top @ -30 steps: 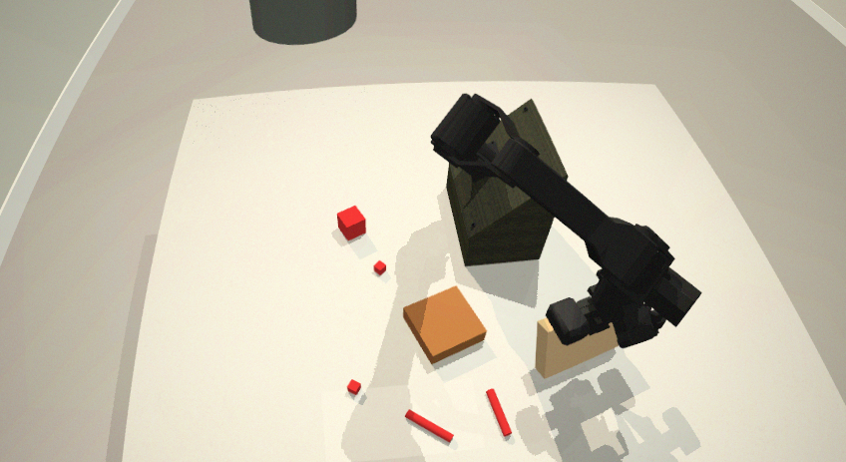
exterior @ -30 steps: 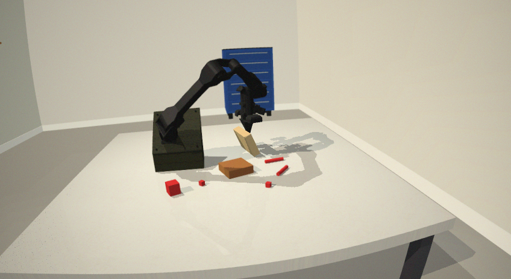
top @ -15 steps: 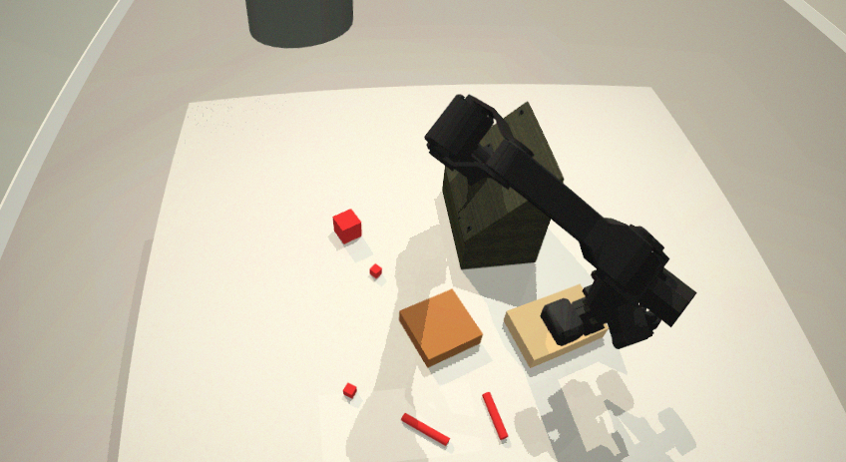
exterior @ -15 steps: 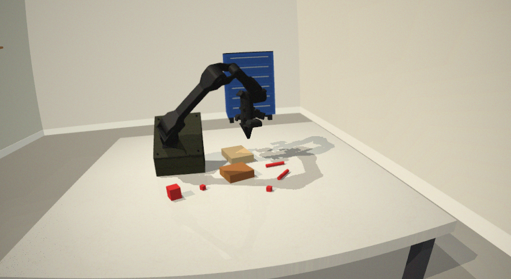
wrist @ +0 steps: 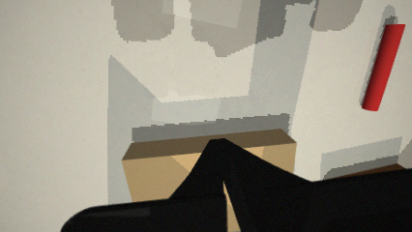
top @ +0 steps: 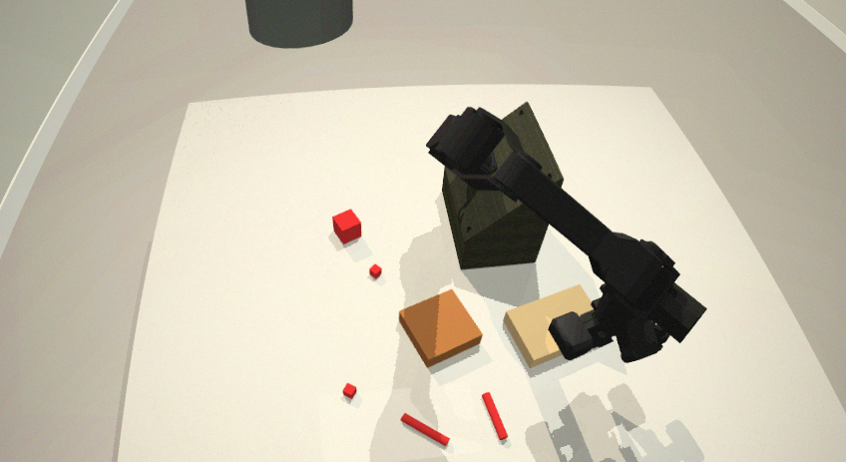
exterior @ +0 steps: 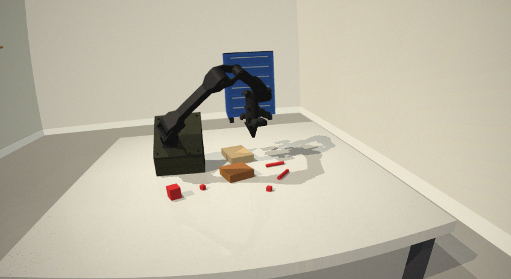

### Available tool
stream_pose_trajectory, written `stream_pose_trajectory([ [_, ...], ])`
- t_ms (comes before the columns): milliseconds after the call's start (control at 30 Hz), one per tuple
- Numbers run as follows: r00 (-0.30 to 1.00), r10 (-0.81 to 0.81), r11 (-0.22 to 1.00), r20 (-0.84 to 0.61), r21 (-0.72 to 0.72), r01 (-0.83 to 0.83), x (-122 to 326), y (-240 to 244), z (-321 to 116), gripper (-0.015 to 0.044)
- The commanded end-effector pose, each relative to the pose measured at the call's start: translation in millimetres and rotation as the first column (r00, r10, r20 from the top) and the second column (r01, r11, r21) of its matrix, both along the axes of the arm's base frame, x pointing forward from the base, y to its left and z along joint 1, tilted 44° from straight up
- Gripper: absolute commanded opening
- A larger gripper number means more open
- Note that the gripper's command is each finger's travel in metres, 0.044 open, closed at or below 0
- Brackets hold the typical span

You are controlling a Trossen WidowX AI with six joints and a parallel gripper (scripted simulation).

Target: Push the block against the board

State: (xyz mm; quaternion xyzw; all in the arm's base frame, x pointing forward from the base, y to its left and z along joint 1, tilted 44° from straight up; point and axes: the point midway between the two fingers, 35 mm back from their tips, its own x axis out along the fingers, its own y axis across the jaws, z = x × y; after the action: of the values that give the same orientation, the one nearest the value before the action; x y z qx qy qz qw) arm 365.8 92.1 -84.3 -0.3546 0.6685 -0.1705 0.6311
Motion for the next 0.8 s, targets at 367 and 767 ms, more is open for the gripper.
stream_pose_trajectory([
  [367,1.0,0.004,1.0,0.003,0.001,-0.004,11,30,27,0.0],
  [767,1.0,0.005,1.0,0.003,0.001,-0.005,9,38,35,0.0],
])
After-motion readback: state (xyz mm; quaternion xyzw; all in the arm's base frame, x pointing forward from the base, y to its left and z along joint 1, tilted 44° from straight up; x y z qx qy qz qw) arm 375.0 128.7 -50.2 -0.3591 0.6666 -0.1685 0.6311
